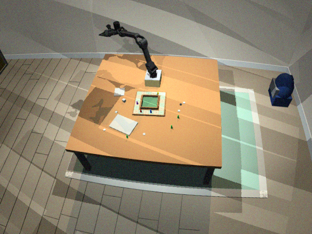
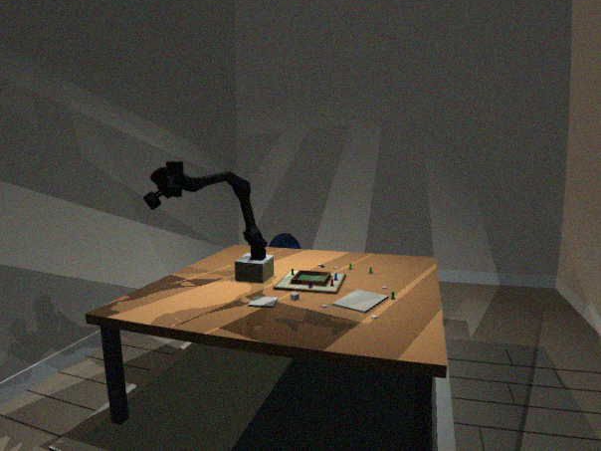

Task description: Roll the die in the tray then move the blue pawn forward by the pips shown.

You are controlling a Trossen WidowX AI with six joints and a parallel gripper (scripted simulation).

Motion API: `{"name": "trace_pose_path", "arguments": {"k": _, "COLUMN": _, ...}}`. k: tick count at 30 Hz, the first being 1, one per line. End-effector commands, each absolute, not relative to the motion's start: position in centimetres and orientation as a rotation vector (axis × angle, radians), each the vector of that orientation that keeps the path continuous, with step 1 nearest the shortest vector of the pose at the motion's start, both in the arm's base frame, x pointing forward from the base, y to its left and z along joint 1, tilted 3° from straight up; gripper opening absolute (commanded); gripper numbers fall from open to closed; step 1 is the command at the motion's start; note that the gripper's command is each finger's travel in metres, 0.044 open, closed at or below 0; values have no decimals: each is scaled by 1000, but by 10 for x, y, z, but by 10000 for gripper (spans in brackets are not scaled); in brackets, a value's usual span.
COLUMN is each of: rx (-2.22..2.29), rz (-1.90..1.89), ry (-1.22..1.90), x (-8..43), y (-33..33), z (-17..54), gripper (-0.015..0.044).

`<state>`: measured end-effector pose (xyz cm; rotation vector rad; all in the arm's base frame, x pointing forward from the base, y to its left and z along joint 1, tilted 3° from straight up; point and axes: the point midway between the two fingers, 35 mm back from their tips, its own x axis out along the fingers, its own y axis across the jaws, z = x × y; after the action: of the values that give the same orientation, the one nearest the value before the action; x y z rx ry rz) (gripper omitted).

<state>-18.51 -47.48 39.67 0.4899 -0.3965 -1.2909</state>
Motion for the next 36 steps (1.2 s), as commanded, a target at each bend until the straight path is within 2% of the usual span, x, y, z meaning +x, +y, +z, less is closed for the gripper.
{"name": "trace_pose_path", "arguments": {"k": 1, "rx": 492, "rz": -1290, "ry": -395, "x": -184, "y": -475, "z": 396, "gripper": 374}}
{"name": "trace_pose_path", "arguments": {"k": 5, "rx": 546, "rz": -1279, "ry": -362, "x": -159, "y": -490, "z": 377, "gripper": 275}}
{"name": "trace_pose_path", "arguments": {"k": 13, "rx": 716, "rz": -1226, "ry": -160, "x": -54, "y": -523, "z": 300, "gripper": 275}}
{"name": "trace_pose_path", "arguments": {"k": 20, "rx": 795, "rz": -1153, "ry": 105, "x": 42, "y": -517, "z": 230, "gripper": 275}}
{"name": "trace_pose_path", "arguments": {"k": 27, "rx": 811, "rz": -1047, "ry": 420, "x": 130, "y": -480, "z": 163, "gripper": 275}}
{"name": "trace_pose_path", "arguments": {"k": 36, "rx": 716, "rz": -838, "ry": 890, "x": 222, "y": -392, "z": 84, "gripper": 275}}
